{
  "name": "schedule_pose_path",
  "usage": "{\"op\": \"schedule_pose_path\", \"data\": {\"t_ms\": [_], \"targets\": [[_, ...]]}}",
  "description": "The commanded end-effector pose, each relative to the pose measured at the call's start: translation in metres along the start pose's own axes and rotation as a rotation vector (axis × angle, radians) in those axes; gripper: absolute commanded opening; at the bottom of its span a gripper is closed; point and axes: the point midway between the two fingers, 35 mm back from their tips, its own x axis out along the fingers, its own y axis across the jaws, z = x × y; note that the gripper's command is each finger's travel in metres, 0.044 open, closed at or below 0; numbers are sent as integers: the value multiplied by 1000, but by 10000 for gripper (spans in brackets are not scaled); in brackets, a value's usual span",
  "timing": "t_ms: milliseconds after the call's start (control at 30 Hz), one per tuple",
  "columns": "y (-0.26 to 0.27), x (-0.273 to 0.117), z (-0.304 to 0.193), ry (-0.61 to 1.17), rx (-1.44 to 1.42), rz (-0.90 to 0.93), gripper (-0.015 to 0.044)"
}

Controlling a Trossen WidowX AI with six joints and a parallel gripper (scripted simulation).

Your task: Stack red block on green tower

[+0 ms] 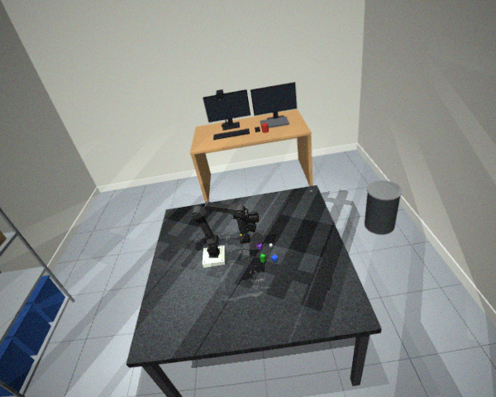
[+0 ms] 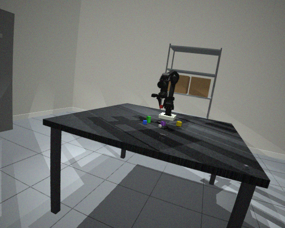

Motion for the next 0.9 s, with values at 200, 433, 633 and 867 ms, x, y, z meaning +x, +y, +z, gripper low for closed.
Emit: {"op": "schedule_pose_path", "data": {"t_ms": [200,433,633,867], "targets": [[-28,-3,41,-1,-1,-6,0],[-49,-1,67,-1,-17,-4,0],[-68,4,87,0,-31,-3,0],[-70,15,90,0,-32,-3,0]]}}
